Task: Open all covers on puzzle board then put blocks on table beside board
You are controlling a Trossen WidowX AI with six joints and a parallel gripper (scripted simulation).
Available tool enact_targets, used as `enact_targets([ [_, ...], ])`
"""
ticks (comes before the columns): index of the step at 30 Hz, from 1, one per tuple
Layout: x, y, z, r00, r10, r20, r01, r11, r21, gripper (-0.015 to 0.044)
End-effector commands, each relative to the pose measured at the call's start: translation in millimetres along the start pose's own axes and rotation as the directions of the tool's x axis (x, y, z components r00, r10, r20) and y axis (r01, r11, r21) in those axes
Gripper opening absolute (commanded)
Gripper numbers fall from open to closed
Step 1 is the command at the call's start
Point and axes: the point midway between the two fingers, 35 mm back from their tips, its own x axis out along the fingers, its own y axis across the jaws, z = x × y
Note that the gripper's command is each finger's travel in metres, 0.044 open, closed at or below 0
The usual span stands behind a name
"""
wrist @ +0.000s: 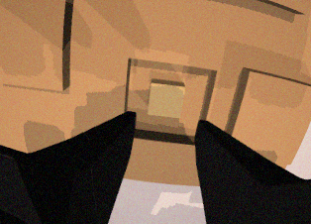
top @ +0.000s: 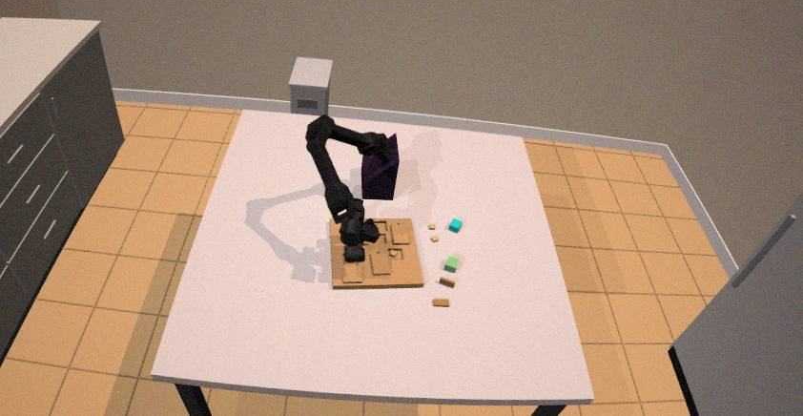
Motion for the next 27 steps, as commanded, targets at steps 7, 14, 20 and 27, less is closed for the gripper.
enact_targets([
  [7,1,0,1,1.000,-0.001,0.002,0.001,1.000,-0.006,0.0144],
  [14,1,0,1,1.000,-0.001,0.002,0.001,1.000,-0.006,0.0144],
  [20,6,0,1,1.000,-0.001,0.002,0.001,1.000,-0.006,0.0144],
  [27,12,0,1,1.000,-0.001,0.002,0.001,1.000,-0.006,0.0144],
])
